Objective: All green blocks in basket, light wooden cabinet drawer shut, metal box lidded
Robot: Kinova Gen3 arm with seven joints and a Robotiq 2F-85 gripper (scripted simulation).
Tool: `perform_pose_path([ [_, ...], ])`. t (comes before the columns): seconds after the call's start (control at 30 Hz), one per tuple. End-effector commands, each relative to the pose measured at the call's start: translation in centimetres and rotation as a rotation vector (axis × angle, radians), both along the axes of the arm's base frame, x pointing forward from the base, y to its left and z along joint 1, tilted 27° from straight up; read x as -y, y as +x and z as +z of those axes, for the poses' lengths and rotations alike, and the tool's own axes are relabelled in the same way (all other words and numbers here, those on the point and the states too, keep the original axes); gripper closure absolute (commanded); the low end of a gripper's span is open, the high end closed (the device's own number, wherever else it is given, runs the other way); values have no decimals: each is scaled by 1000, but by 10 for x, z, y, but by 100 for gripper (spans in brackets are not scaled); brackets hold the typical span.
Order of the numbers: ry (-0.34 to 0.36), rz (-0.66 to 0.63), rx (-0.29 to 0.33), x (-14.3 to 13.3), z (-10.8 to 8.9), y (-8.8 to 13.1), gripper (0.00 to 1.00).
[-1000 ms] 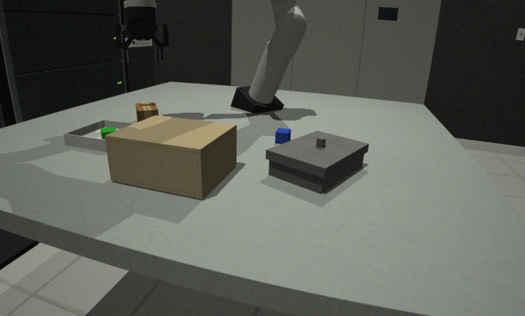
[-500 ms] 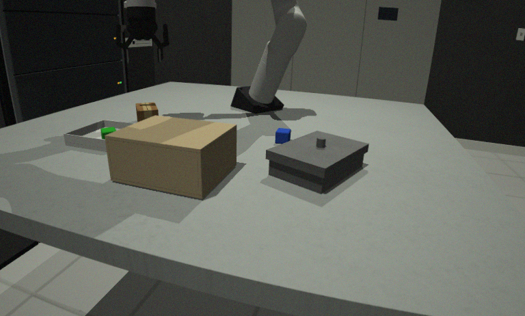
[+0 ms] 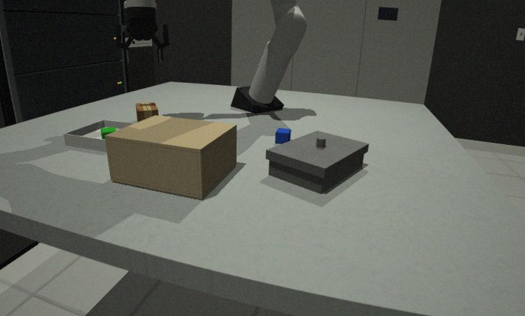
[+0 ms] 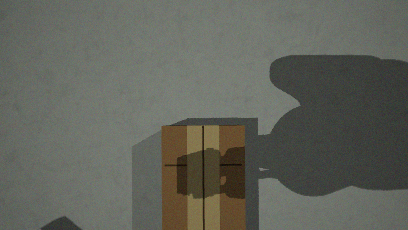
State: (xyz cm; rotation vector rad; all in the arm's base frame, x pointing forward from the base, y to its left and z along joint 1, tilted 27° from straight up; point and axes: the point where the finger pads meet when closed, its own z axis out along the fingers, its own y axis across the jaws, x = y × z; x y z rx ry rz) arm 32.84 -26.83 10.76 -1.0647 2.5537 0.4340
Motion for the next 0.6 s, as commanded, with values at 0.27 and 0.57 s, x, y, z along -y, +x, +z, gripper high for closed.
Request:
perform_pose_path([
  [0.27, 2, -2, 9, -4, -9, 3, 7],
  [0.57, 2, 4, 12, -13, -27, 9, 7],
])
